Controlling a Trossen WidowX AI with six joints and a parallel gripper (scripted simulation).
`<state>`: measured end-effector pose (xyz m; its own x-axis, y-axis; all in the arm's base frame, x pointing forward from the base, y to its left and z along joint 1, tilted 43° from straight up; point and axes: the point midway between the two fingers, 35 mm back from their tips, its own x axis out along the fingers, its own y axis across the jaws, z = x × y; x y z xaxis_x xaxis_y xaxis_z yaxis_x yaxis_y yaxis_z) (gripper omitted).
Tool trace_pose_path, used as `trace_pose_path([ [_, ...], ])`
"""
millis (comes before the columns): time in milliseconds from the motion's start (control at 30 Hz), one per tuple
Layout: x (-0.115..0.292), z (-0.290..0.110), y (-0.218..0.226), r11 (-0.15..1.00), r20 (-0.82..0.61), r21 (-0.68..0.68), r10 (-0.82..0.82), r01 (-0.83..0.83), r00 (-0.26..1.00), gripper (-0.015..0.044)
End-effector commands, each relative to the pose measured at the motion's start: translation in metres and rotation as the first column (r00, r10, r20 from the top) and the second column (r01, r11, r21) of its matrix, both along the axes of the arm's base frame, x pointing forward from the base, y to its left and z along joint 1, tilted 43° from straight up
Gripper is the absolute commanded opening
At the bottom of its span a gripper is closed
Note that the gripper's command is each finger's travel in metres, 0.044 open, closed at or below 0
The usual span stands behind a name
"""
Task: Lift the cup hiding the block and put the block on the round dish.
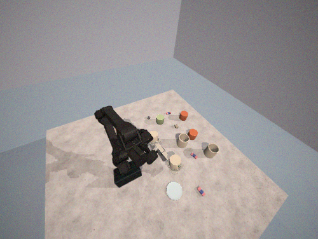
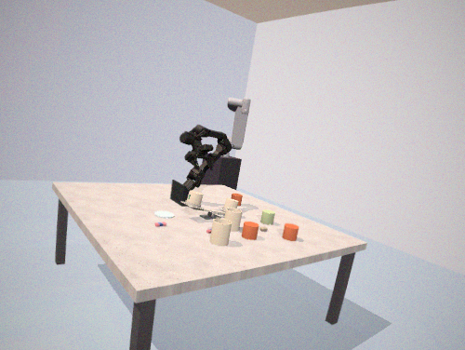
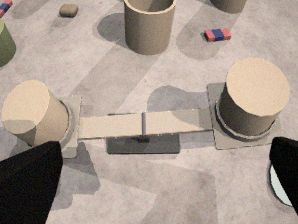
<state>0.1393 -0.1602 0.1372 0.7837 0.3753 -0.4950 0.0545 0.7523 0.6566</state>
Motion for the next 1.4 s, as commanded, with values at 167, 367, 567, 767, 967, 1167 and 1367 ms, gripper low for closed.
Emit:
trace_pose_path([
  [167,0.016,0.002,0.01,0.989,-0.102,0.148,0.005,0.01,0.995,0.044],
  [367,0.033,0.004,0.02,0.959,-0.24,0.279,0.019,0.05,0.971,0.044],
  [567,0.05,0.006,0.032,0.915,-0.382,0.382,0.032,0.127,0.924,0.044],
  [767,0.068,0.008,0.046,0.863,-0.528,0.449,0.047,0.232,0.848,0.044],
  [967,0.084,0.011,0.062,0.808,-0.664,0.471,0.06,0.354,0.746,0.044],
  [1167,0.101,0.014,0.082,0.751,-0.784,0.447,0.068,0.486,0.617,0.044],
  [1367,0.116,0.018,0.104,0.695,-0.879,0.381,0.067,0.61,0.472,0.044],
])
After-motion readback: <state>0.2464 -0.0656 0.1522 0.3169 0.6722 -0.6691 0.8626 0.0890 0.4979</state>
